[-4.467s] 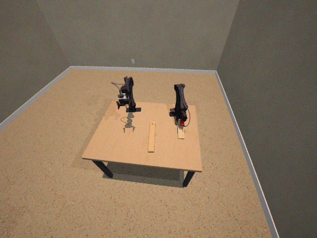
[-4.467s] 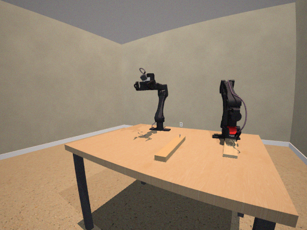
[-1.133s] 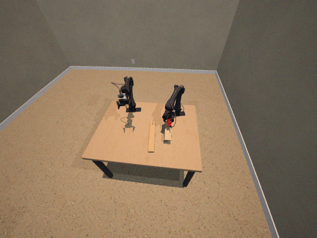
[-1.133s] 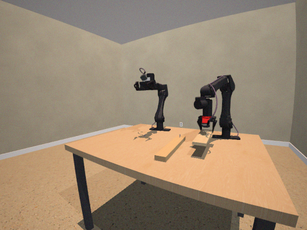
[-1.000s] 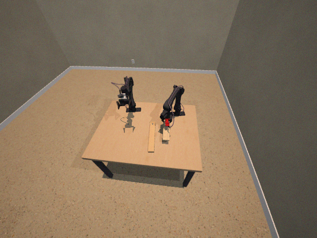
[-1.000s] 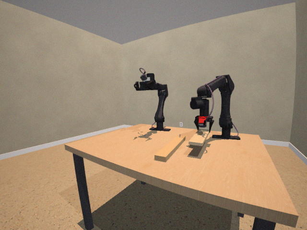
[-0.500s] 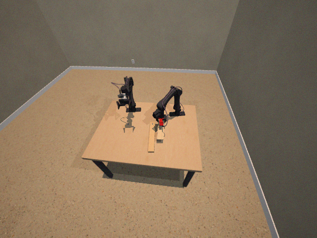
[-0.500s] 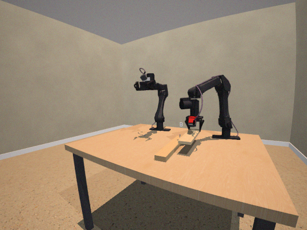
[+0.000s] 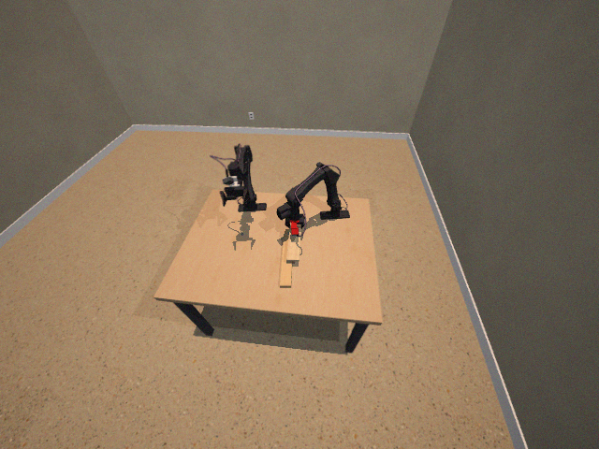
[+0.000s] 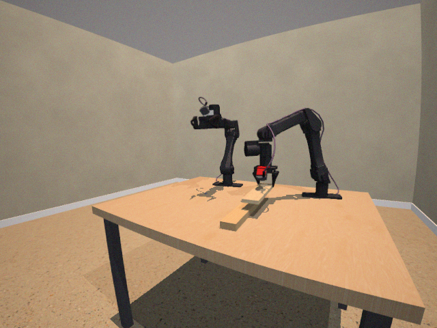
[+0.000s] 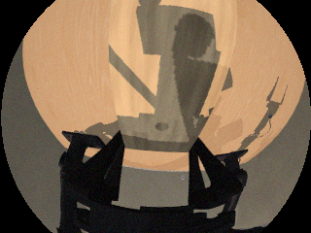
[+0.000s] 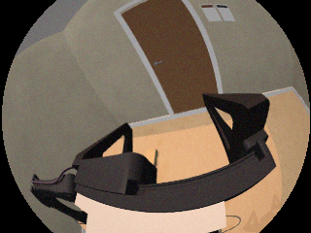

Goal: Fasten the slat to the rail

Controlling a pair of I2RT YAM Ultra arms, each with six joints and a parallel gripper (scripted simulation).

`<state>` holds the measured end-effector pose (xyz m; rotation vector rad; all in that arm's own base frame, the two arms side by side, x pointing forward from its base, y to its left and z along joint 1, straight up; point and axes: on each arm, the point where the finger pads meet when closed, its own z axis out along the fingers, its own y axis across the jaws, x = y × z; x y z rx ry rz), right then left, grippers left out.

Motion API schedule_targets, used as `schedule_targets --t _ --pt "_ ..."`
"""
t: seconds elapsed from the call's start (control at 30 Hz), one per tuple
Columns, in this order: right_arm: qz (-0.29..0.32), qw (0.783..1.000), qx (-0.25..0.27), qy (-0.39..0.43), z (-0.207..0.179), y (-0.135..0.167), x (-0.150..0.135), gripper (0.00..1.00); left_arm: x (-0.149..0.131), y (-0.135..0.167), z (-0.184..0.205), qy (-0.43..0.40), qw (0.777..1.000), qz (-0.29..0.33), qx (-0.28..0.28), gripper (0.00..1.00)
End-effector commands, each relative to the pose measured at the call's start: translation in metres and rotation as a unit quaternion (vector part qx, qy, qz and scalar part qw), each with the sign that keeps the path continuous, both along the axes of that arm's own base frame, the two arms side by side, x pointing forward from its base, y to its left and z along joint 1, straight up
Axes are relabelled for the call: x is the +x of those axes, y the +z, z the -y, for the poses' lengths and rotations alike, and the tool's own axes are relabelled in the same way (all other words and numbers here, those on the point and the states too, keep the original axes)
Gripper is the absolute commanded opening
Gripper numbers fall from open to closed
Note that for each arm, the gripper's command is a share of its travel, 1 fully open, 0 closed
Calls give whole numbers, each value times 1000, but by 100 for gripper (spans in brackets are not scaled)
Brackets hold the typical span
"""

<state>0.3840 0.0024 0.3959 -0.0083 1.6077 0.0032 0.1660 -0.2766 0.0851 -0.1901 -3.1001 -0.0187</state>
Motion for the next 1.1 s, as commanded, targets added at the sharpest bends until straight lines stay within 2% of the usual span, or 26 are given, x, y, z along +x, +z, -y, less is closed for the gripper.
schedule_targets --t 0.0,0.33,1.07 --pt "25 1000 2 -4 1 16 -3 100 2 5 25 20 999 23 -17 72" --pt "25 1000 2 -4 1 16 -3 100 -18 -2 53 21 999 23 -19 72" --pt "25 1000 2 -4 1 16 -3 100 -17 -3 49 25 999 22 -17 72"
